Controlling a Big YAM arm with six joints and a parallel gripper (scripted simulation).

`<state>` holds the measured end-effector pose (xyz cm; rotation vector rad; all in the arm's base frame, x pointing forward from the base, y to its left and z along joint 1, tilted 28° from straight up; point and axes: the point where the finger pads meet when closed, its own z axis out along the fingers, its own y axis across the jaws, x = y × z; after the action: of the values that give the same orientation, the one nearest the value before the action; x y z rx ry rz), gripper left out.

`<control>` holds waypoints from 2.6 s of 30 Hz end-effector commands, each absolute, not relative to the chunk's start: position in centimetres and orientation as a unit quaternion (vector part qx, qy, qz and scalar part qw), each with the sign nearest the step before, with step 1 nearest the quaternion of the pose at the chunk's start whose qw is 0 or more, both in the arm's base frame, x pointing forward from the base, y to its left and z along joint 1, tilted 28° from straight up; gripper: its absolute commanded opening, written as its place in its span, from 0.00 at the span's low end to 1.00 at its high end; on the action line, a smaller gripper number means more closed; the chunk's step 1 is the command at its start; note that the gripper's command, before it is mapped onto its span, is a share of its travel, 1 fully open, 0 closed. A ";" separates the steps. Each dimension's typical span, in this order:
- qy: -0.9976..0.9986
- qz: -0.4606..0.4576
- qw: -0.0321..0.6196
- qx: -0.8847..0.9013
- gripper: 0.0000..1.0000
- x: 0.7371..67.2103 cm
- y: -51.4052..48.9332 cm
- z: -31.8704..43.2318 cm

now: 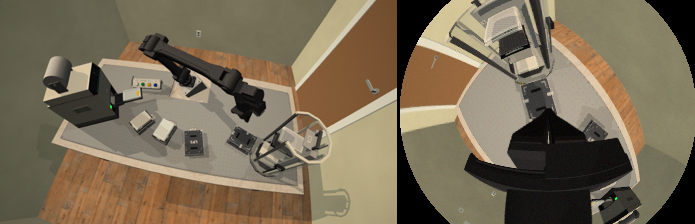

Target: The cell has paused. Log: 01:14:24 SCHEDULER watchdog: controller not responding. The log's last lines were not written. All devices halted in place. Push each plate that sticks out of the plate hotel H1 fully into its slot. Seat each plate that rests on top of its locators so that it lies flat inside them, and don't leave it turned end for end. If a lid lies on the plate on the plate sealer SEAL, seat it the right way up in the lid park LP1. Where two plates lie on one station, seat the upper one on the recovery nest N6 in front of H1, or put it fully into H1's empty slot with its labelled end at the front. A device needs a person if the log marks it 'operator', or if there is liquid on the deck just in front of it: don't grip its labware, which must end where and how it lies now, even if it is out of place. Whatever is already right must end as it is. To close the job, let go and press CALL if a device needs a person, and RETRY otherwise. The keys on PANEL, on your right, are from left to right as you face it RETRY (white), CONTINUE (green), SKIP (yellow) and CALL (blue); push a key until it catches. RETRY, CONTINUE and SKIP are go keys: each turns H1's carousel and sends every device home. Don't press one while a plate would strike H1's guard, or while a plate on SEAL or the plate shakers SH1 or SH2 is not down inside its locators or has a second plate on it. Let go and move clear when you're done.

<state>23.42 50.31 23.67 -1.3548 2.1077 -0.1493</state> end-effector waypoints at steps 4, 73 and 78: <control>0.862 -0.095 0.256 -0.427 0.00 25.7 49.7 25.6; 0.958 -0.174 0.167 -0.153 0.00 31.1 31.5 32.7; 0.958 -0.174 0.167 -0.153 0.00 31.3 29.9 33.2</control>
<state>30.92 31.98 32.29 -0.4417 2.7217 -0.4756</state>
